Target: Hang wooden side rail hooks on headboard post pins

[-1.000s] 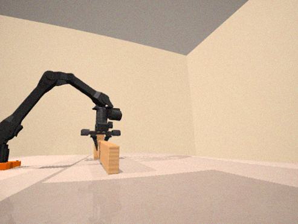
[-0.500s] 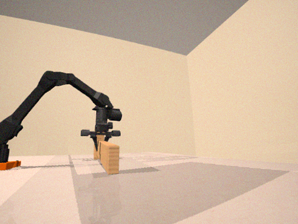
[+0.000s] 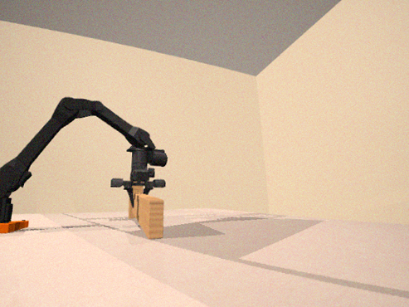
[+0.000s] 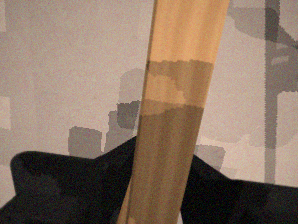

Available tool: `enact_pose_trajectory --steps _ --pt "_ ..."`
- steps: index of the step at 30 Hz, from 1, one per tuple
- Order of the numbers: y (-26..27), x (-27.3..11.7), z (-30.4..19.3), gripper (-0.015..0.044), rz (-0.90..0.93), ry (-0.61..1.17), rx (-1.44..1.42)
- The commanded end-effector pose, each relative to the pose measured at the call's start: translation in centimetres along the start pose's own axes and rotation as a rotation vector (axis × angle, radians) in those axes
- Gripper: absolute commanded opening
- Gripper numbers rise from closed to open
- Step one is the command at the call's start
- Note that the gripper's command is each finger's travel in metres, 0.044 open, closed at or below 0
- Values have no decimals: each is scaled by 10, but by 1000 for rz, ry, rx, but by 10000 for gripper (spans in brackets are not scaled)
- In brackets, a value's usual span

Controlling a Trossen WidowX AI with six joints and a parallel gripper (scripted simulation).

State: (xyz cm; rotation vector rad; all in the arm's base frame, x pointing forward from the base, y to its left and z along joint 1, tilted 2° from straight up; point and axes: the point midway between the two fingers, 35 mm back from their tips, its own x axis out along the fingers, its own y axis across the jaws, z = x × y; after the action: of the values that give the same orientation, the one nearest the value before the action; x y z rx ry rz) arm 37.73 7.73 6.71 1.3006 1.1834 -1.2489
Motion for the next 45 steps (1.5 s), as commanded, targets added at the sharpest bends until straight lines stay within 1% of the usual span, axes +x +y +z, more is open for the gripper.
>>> enact_pose_trajectory --steps 1,29,41,45 --pt "0 0 -1 0 2 9 0" --pt "0 5 -1 0 2 9 0" --pt "-1 3 0 315 -1 0 0" --pt "0 -11 0 420 0 4 0"
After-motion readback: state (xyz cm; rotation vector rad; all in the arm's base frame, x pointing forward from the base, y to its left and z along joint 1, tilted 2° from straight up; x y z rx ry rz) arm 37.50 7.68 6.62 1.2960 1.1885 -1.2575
